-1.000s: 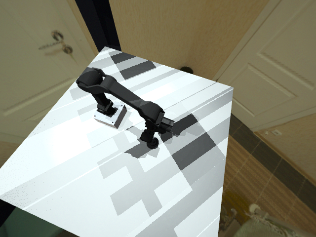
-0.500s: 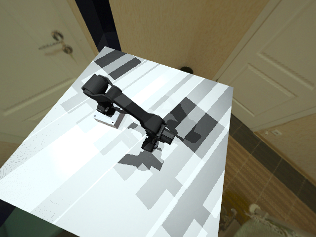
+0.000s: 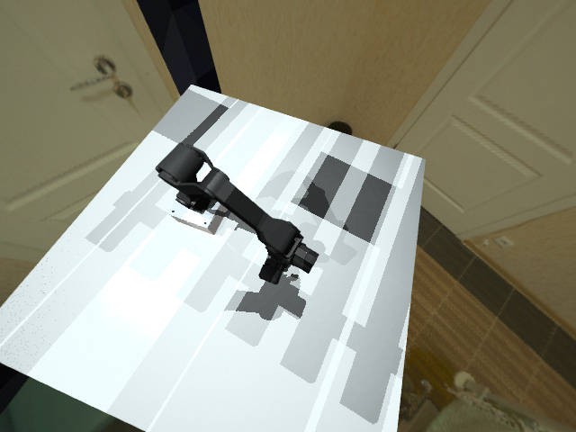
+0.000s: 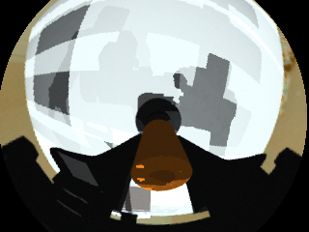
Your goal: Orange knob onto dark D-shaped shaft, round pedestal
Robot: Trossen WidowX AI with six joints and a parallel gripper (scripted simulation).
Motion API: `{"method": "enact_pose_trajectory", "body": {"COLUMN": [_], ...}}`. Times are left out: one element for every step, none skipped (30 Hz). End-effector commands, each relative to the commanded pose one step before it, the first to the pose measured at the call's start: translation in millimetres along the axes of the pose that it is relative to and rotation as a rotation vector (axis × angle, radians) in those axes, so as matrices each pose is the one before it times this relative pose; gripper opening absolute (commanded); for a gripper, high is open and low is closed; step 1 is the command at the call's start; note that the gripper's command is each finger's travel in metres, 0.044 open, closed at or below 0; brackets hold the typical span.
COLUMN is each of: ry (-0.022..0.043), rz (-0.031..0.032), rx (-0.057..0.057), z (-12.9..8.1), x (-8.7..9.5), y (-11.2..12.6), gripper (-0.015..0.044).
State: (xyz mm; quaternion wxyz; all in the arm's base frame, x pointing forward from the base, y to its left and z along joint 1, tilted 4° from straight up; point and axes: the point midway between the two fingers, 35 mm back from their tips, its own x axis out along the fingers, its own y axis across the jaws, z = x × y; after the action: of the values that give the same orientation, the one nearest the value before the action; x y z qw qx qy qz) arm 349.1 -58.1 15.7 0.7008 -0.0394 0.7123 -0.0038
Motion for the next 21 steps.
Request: {"method": "enact_pose_trajectory", "body": {"ry": [-0.00007,-0.00002,0.00000,-0.00002,-0.00003,-0.00003,-0.00002,-0.00002,-0.00003,-0.00003,-0.00001,0.00000,0.00001,0.00001,0.00001,0.00002,0.00000,-0.00001,0.00001,0.00003,0.00003], "rz": [-0.00287,0.00001,0.00001,-0.00002,-0.00002,-0.00003,-0.00002,-0.00002,-0.00002,-0.00002,0.00000,0.00000,0.00000,0.00000,0.00001,0.00001,0.00000,0.00000,0.00001,0.00001,0.00001], "rx": [-0.0041,0.0020,0.0020,0.0000,0.0000,0.0000,0.0000,0.0000,0.0000,0.0000,0.0000,0.0000,0.0000,0.0000,0.0000,0.0000,0.0000,0.0000,0.0000,0.0000,0.0000], "z": [-0.49,0.13,-0.13,0.30,0.39,0.41,0.30,0.25,0.36,0.37,0.10,0.03,-0.01,-0.08,-0.14,-0.18,-0.03,0.16,-0.12,-0.36,-0.35], "x": [4.55,-1.74,-1.75,-0.30,-0.41,-0.31,-0.19,-0.07,0.01,0.09,0.23,0.15,1.35,1.41,0.30,0.42,0.39,0.25,-0.69,0.01,0.01], "y": [-0.64,0.04,0.04,-0.23,-0.28,-0.34,-0.31,-0.26,-0.27,-0.19,-0.02,0.04,0.03,0.13,0.12,0.12,0.02,-0.04,0.05,0.12,0.11], "gripper": [0.0000,0.0000,0.0000,0.0000,0.0000,0.0000,0.0000,0.0000,0.0000,0.0000,0.0000,0.0000,0.0000,0.0000,0.0000,0.0000,0.0000,0.0000,0.0000,0.0000,0.0000]}}
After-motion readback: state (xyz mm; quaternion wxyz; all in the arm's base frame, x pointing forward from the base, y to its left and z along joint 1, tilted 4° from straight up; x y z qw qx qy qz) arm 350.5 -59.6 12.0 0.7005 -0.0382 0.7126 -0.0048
